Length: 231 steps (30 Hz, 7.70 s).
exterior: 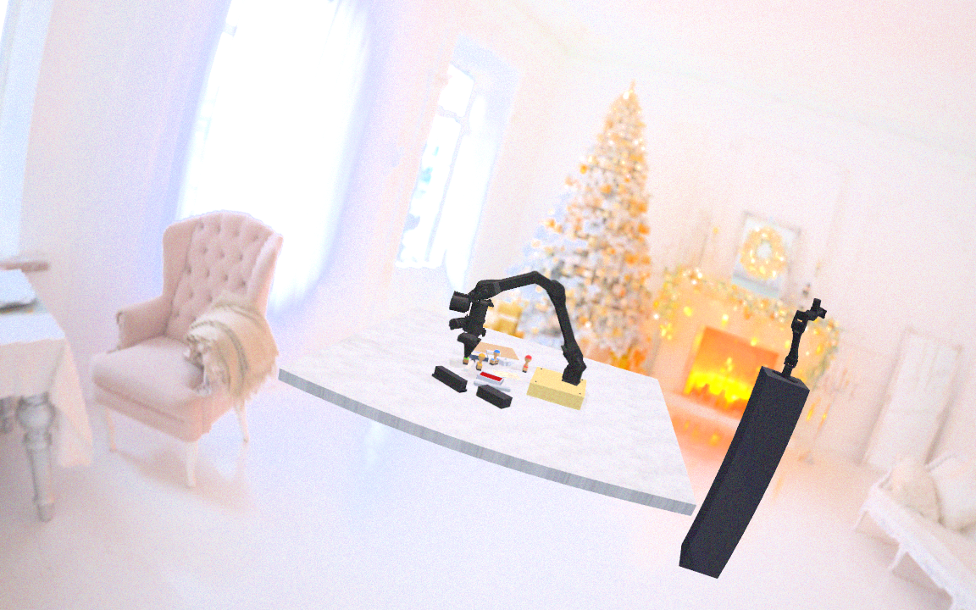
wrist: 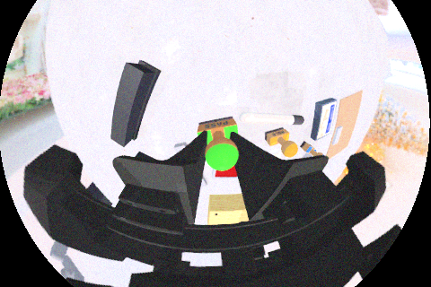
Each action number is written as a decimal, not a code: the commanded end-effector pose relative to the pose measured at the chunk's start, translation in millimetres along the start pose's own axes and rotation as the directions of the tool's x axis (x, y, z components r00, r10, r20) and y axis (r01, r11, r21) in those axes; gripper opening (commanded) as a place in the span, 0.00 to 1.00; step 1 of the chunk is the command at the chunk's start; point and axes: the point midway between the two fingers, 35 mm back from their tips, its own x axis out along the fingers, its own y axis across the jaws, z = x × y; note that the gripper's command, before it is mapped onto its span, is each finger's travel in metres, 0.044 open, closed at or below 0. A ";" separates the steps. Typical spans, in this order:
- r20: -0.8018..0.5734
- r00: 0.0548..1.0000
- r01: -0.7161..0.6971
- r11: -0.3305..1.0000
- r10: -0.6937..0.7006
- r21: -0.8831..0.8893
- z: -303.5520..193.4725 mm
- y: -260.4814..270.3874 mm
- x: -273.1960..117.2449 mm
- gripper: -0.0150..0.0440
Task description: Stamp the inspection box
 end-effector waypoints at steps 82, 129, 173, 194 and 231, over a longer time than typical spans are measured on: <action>-0.005 1.000 0.006 1.000 -0.006 -0.002 -98.2 -35.2 -15.3 0.25; -0.005 1.000 0.007 1.000 -0.007 0.001 -97.8 -34.8 15.9 0.25; -0.005 1.000 0.005 1.000 -0.005 0.001 -98.8 -35.1 33.7 0.25; -0.005 1.000 0.005 1.000 -0.005 0.001 -98.9 -35.1 36.2 0.25; -0.005 1.000 0.005 1.000 -0.005 0.001 -98.9 -35.1 38.3 0.25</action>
